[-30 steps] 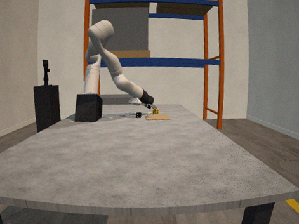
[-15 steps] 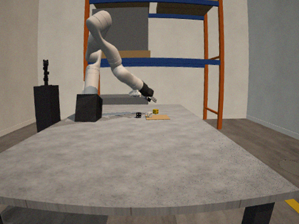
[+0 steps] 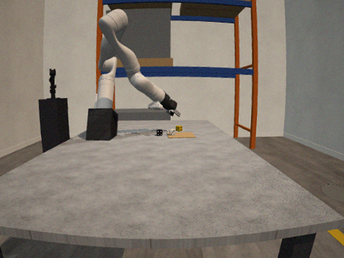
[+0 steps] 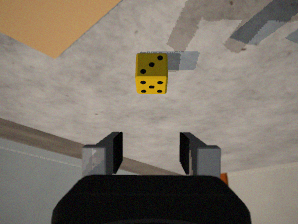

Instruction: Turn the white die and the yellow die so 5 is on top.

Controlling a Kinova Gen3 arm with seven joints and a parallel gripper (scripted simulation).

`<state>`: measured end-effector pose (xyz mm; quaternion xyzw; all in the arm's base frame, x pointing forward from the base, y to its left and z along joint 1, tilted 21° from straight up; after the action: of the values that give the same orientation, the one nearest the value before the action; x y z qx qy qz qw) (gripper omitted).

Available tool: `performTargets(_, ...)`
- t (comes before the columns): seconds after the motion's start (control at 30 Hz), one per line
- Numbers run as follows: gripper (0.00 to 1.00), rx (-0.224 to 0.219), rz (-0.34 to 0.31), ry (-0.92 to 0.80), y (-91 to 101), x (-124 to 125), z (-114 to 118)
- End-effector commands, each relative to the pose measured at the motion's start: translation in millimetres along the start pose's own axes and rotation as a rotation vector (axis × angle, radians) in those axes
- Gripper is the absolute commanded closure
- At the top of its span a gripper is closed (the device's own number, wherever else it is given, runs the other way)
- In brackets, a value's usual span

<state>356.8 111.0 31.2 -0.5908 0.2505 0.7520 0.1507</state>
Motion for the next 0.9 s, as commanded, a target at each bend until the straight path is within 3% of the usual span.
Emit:
performTargets(0.0, 0.13, -0.006, 0.014, -0.008, 0.2, -1.0, 1.5)
performTargets(0.27, 0.13, -0.011, 0.085, -0.01, -1.0, -5.9, 1.0)
performTargets(0.47, 0.13, -0.013, 0.187, -0.008, -4.5, -14.3, 0.0)
performTargets(0.53, 0.13, -0.013, 0.187, -0.008, -4.5, -14.3, 0.0)
performTargets(0.67, 0.13, -0.014, 0.281, -0.005, -8.8, -23.1, 0.5)
performTargets(0.87, 0.13, -0.023, 0.48, -0.005, -17.1, -38.0, -0.5)
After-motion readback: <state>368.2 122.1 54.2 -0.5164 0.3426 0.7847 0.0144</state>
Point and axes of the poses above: the point where the finger pads meet when closed, its own y axis back along the fingers, its own z axis across the jaws, x = y × z, the point moved 4 cm from there along y, back along the fingers, and after that the axes turned 2 degrees about y, right-handed, at the moved point
